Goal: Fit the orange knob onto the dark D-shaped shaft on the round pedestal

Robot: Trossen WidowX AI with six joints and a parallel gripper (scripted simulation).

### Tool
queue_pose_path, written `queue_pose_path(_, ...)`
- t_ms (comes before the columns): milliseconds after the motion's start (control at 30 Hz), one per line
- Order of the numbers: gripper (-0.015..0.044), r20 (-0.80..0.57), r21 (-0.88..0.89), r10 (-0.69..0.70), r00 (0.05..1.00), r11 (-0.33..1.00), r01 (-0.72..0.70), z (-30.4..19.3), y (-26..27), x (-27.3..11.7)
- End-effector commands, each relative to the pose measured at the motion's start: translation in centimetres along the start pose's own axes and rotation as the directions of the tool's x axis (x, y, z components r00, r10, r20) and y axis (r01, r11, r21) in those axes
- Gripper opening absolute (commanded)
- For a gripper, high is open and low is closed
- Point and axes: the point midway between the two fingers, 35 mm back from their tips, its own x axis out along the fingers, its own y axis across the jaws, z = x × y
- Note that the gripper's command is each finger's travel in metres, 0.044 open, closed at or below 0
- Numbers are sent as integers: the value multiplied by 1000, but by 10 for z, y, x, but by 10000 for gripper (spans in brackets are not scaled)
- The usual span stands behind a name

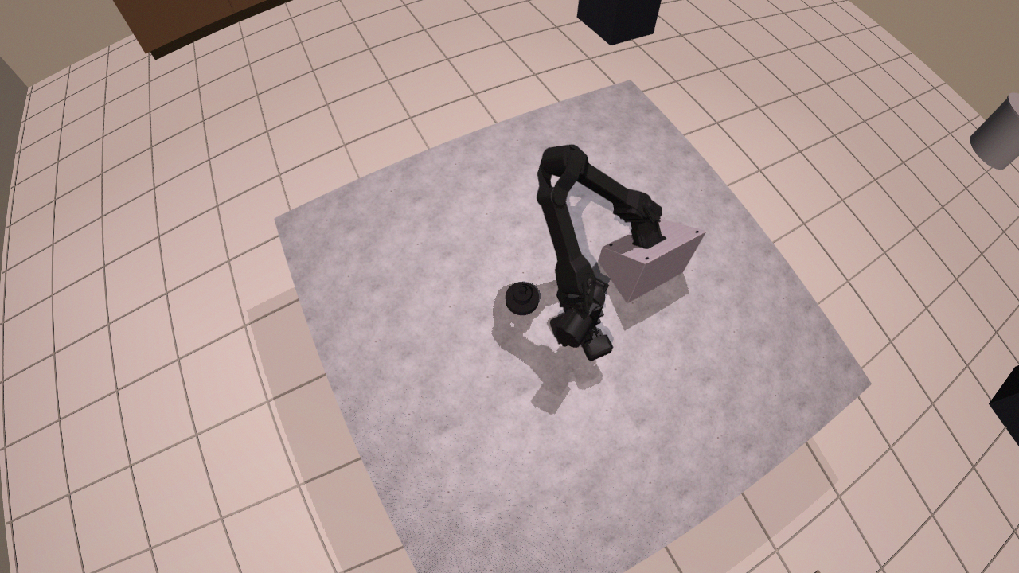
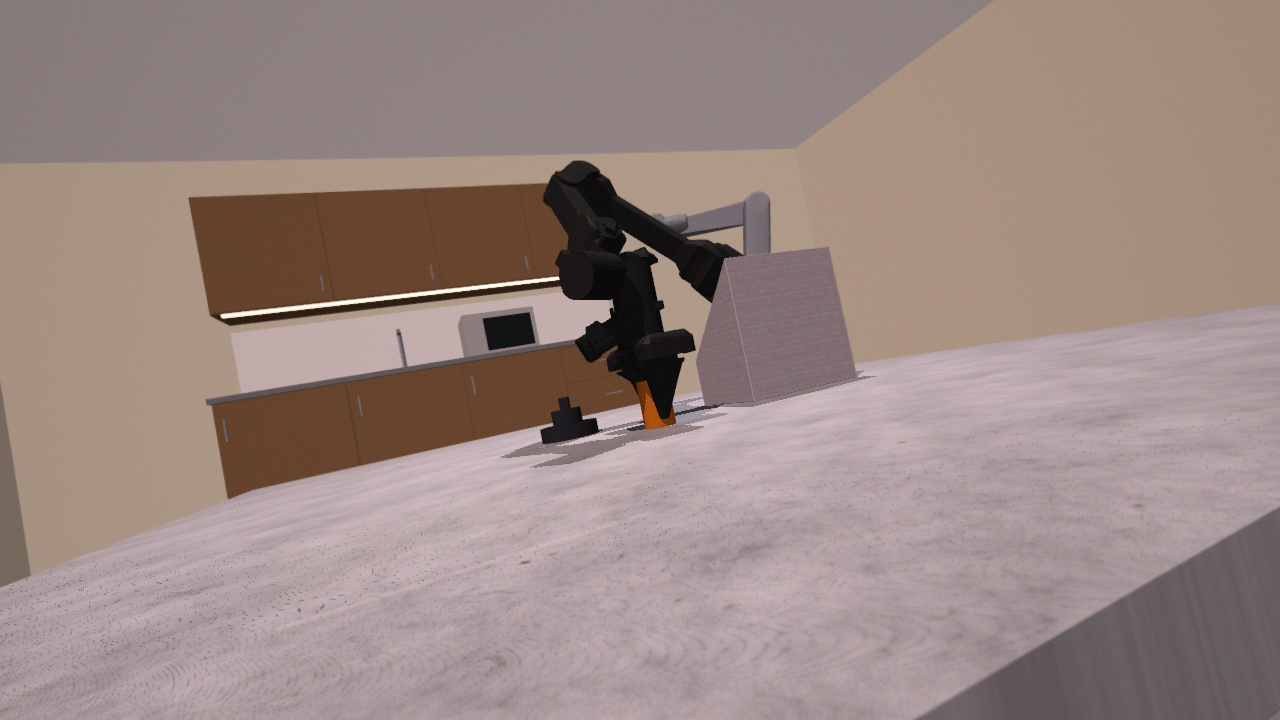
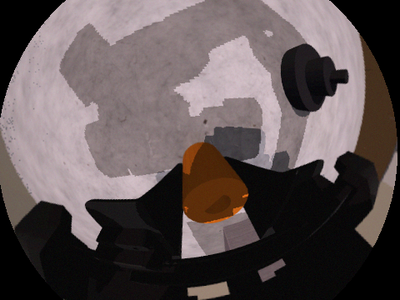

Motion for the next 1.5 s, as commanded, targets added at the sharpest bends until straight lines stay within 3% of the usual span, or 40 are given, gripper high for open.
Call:
queue_pose_path(0, 72, 0, -4, -1, 1000, 1000, 1, 1, 1, -3)
queue_pose_path(100, 0, 1, -4, 5, 1000, 1000, -5, 5, 5, -21)
queue_pose_path(667, 0, -1, -4, 5, 1000, 1000, -5, 3, 8, -139)
queue_pose_path(1467, 0, -5, -13, 27, 1000, 1000, -28, 39, -30, -126)
